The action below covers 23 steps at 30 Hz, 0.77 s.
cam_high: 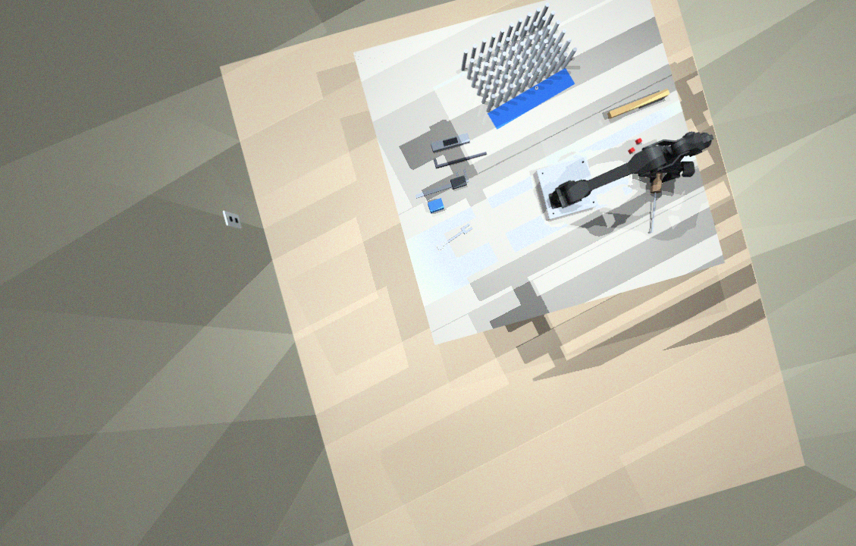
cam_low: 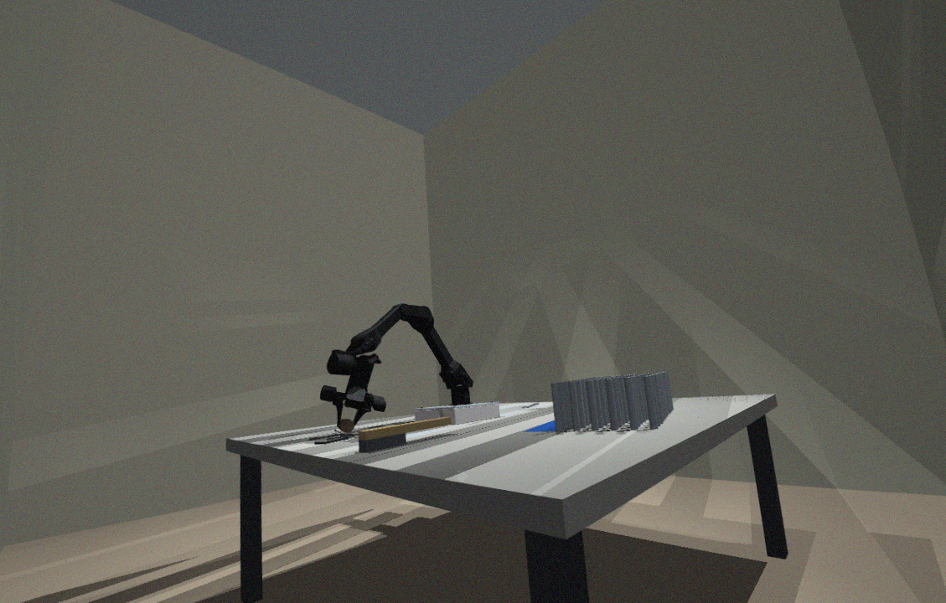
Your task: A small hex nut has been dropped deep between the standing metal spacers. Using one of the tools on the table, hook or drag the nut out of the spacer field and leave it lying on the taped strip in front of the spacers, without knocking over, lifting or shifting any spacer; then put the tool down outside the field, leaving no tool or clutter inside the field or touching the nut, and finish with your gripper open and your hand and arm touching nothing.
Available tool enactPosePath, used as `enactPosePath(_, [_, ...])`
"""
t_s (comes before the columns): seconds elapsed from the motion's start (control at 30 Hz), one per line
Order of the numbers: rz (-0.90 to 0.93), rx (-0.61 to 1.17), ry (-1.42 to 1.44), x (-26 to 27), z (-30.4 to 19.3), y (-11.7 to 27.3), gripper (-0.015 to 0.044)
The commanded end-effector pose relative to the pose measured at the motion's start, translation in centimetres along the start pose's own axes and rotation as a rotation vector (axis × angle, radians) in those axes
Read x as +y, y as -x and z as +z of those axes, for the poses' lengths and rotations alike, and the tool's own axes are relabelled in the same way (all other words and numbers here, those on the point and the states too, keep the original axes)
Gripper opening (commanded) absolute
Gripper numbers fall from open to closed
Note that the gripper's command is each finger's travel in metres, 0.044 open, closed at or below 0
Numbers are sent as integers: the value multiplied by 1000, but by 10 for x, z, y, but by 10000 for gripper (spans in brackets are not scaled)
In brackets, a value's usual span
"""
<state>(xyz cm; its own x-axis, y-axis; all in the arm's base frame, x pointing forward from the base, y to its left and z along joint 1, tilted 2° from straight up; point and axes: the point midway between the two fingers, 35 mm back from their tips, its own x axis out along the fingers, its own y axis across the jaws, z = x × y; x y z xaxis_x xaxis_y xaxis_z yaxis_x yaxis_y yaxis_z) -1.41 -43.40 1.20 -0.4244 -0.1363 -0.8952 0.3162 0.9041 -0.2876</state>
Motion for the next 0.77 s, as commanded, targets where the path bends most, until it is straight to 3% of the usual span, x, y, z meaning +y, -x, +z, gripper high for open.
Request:
enactPosePath(0.0, [-4,7,3,1,-1,-3,0])
enactPosePath(0.17, [-4,7,3,3,0,-6,0])
enactPosePath(0.73, [0,0,0,2,1,-4,440])
